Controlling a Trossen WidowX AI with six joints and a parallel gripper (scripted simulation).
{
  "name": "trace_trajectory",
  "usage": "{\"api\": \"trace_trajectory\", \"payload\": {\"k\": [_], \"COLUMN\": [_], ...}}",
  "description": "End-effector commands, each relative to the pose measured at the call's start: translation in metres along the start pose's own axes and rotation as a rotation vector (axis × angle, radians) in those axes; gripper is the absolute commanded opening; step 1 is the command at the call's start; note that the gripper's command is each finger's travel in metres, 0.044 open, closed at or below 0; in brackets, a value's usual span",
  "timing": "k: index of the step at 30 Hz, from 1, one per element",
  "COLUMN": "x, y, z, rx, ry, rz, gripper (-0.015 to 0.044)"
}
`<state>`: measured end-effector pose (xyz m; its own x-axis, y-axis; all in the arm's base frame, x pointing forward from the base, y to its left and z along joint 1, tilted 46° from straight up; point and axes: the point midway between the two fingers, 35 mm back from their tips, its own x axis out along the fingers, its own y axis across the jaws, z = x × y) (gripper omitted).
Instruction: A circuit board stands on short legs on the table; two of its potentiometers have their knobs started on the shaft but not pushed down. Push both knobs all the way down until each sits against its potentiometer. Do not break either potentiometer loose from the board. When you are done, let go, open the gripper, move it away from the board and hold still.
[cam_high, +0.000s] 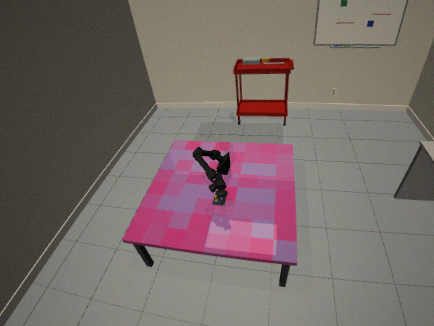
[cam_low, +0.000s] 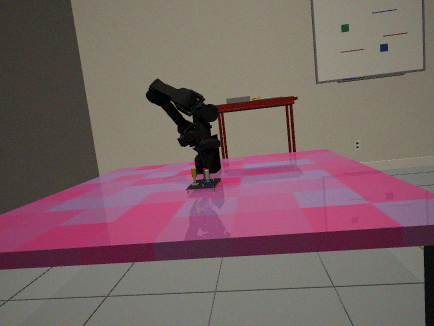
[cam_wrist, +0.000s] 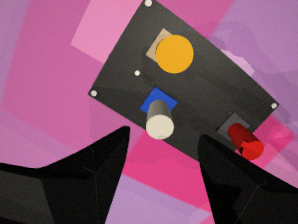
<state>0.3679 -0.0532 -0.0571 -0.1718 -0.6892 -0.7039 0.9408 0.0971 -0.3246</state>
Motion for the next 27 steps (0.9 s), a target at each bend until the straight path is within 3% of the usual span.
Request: {"api": "trace_trajectory", "payload": {"k": [1,6,13,27], "x": [-0.010,-0.022,-0.023,-0.023], "y": [-0.023,-0.078,-0.154,-0.156], "z": [-0.007,-0.023,-0.040,-0.041], "rx": [0.000,-0.001,0.000,0.000], "ry": [0.004,0.008,0.007,0.007], "rz": [0.001,0.000,-0.006,-0.006], "gripper": [0.0315,0.0440,0.0440,0.0440]}}
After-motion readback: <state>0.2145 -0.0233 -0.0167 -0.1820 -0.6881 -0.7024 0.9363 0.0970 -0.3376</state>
